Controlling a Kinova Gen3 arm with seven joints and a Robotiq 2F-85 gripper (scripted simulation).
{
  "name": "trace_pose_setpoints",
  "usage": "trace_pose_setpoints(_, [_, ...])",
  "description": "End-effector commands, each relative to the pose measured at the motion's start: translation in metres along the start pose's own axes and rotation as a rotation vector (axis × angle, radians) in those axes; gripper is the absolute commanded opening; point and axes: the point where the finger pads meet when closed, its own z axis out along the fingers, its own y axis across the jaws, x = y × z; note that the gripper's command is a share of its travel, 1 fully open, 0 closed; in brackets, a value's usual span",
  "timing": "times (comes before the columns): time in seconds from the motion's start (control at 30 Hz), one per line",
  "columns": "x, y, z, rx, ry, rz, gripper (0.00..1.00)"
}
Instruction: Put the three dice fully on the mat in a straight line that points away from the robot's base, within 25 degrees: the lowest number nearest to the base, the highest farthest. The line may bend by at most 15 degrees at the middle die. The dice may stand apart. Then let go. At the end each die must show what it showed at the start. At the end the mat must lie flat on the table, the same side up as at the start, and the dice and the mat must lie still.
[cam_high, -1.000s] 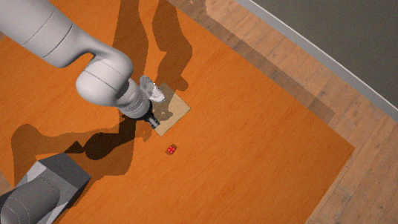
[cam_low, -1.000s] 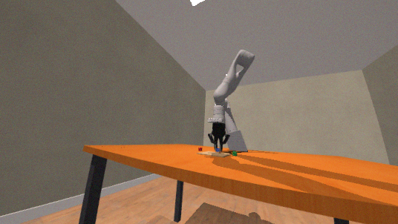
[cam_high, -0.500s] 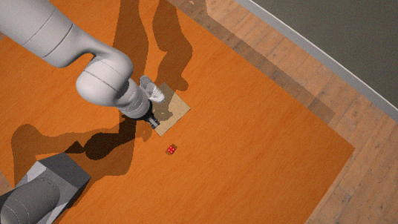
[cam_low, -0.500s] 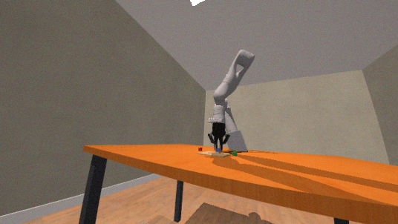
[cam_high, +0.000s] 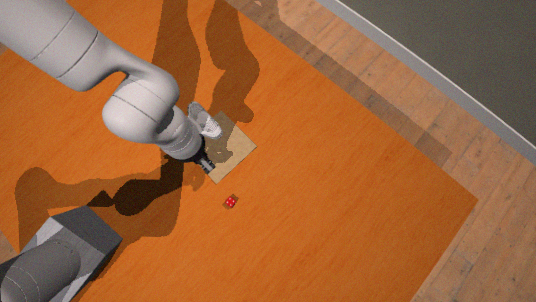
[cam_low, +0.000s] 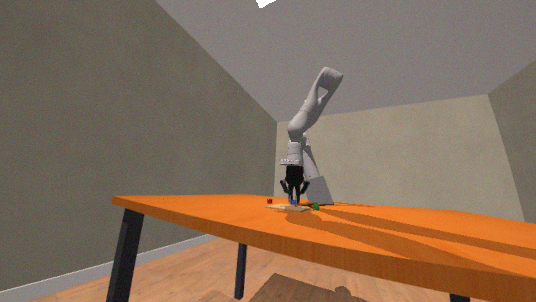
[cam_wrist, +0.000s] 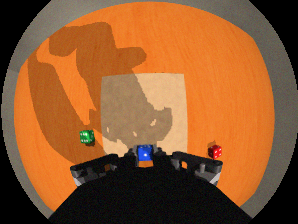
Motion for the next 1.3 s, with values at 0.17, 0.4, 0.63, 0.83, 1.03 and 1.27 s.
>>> trace_pose_setpoints(0.17, [0.0004, -0.0002, 0.0004, 0.001, 0.001, 0.000, 0.15])
trace_pose_setpoints(0.4, [0.0004, -0.0002, 0.0018, 0.001, 0.001, 0.000, 0.15])
trace_pose_setpoints(0.63, [0.0004, -0.0002, 0.0033, 0.001, 0.001, 0.000, 0.15])
trace_pose_setpoints(0.83, [0.0004, -0.0002, 0.0034, 0.001, 0.001, 0.000, 0.15])
trace_pose_setpoints(1.03, [0.0004, -0.0002, 0.0034, 0.001, 0.001, 0.000, 0.15])
trace_pose_setpoints(1.27, [0.0004, -0.0002, 0.0034, 0.001, 0.001, 0.000, 0.15])
